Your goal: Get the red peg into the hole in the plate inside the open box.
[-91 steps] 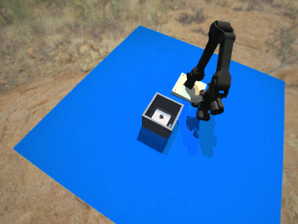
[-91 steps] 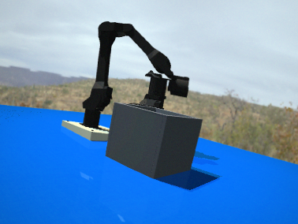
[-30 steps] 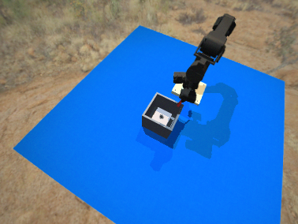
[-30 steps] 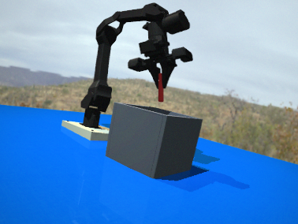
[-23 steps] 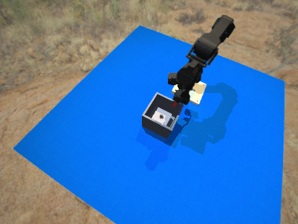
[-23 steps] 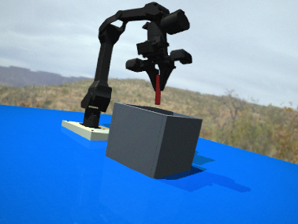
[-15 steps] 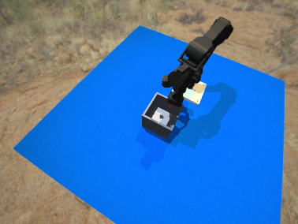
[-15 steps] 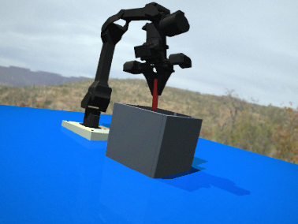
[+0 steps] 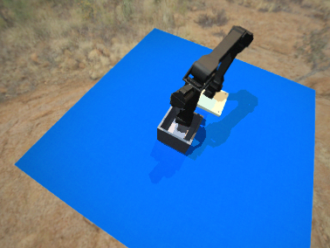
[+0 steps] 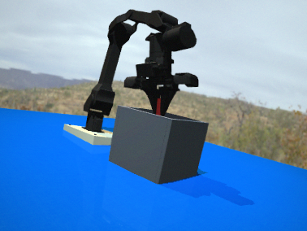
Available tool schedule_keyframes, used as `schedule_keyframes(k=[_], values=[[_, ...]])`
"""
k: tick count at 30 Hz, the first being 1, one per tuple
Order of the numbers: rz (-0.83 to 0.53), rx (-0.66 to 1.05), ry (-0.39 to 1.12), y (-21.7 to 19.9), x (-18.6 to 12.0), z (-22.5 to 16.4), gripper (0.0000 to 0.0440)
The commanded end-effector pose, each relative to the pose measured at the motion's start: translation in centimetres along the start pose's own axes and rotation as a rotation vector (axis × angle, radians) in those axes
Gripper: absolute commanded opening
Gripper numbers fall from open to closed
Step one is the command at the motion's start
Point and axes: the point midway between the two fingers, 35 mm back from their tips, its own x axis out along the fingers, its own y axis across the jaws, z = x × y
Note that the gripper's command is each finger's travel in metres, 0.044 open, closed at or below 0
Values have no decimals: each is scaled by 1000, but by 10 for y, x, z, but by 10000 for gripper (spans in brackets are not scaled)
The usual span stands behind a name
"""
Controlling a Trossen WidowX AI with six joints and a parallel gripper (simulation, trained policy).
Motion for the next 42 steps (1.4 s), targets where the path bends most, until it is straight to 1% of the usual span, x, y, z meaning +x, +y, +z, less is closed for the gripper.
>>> schedule_keyframes(k=[1,4,16,17,20,23,26,28,34,37,42], values=[[-9,-9,20,1,12,1,7],[-9,-18,29,4,19,3,0],[-33,-71,44,8,54,7,4],[-36,-74,42,8,55,8,12],[-45,-83,43,10,58,9,78],[-57,-90,57,9,61,6,111],[-57,-86,84,10,59,3,113],[-49,-82,96,13,55,4,107],[-15,-74,132,23,41,8,109],[8,-70,158,28,34,8,118],[51,-61,208,36,22,8,150]])
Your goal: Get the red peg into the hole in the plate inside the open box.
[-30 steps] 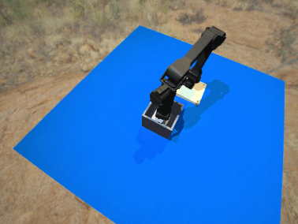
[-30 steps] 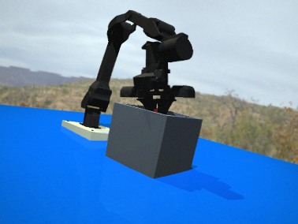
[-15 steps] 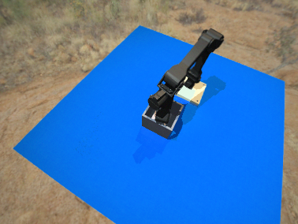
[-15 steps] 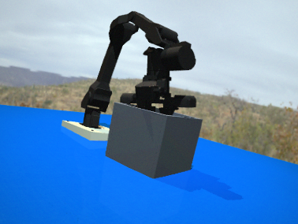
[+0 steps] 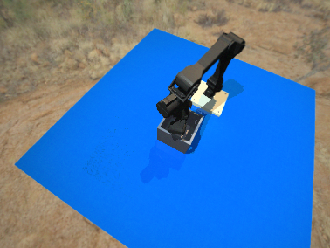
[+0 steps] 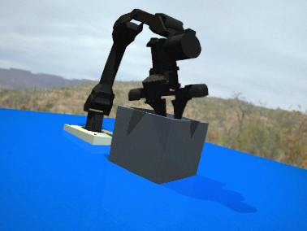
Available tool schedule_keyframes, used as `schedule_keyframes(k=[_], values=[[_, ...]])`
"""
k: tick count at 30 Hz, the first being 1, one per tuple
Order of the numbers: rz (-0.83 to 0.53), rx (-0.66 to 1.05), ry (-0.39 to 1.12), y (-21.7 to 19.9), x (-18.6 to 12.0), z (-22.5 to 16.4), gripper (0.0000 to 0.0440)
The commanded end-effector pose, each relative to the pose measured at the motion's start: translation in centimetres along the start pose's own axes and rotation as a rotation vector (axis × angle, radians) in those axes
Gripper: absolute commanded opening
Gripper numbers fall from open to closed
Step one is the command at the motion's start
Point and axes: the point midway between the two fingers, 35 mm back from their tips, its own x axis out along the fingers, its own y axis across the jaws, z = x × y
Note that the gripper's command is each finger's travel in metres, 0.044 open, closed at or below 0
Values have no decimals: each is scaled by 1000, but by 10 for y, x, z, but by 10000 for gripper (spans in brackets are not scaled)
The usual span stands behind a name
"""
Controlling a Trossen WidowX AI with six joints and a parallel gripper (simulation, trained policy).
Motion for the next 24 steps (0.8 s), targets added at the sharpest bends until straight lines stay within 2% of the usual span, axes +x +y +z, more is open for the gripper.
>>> schedule_keyframes(k=[1,10,24], values=[[29,0,35,5,-7,-2,157],[77,12,104,14,-18,-2,213],[131,-17,138,26,-28,9,195]])
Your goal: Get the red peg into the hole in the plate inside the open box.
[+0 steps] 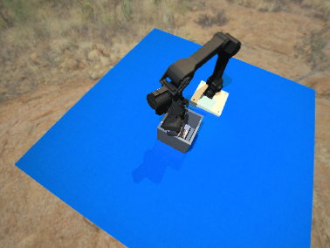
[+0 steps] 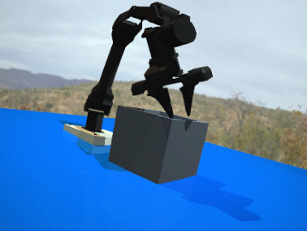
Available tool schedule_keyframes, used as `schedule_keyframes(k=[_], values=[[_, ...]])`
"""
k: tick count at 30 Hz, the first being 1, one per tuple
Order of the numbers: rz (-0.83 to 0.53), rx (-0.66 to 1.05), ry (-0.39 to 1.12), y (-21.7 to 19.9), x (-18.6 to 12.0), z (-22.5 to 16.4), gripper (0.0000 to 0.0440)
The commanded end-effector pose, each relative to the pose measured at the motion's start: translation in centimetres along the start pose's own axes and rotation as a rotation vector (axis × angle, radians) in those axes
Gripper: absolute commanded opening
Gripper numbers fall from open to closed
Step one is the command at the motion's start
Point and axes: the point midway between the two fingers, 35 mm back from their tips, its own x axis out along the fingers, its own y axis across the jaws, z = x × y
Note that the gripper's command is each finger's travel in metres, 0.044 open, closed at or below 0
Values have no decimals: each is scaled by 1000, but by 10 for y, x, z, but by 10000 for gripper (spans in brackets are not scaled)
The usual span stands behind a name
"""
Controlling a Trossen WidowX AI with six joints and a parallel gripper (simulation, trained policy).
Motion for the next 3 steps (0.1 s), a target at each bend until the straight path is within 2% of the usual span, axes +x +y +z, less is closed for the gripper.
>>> schedule_keyframes(k=[1,3], values=[[11,-11,14,3,0,3,195],[18,-17,19,5,-1,5,193]])
